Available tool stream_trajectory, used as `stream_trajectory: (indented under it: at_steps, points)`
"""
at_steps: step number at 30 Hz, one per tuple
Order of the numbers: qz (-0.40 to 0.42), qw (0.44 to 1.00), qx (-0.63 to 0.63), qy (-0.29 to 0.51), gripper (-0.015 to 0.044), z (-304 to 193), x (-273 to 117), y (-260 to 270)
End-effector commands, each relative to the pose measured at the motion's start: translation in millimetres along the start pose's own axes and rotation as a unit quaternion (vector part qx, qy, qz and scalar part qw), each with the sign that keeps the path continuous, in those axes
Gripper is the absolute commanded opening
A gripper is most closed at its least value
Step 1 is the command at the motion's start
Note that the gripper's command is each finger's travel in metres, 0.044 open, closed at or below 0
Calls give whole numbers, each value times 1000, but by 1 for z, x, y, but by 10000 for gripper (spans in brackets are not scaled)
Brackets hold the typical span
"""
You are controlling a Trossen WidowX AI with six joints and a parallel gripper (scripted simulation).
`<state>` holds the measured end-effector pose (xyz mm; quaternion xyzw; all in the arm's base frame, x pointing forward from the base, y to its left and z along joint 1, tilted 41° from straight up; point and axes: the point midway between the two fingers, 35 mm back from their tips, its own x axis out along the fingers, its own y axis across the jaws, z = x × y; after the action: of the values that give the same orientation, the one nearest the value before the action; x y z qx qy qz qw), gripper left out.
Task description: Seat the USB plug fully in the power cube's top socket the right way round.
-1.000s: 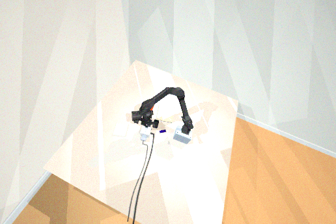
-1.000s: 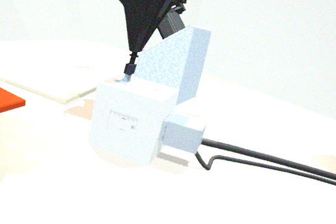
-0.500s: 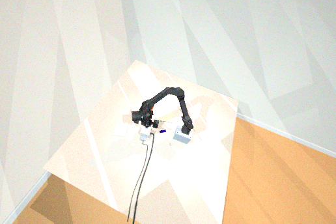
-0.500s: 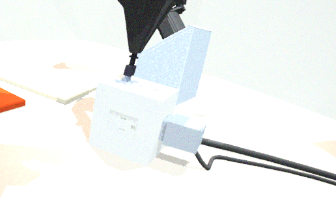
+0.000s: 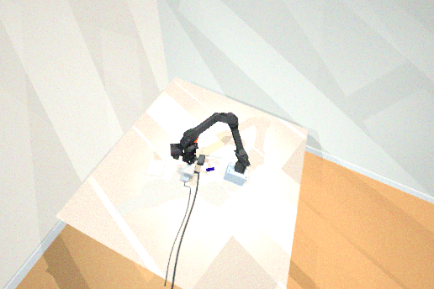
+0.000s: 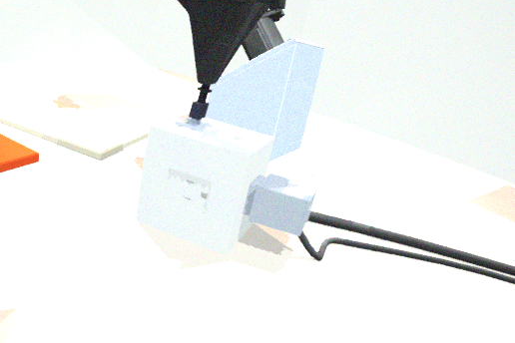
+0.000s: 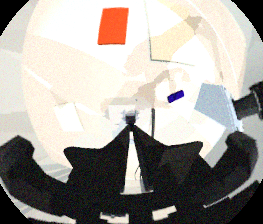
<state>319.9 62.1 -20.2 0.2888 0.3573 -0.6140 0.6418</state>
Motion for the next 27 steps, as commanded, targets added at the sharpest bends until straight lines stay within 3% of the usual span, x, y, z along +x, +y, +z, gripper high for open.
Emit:
stream_trajectory:
  at_steps: [1, 27]
  points:
    - [0, 1000, -3, -1, 0, 0, 1, 0]
    - [0, 1000, -3, -1, 0, 0, 4, 0]
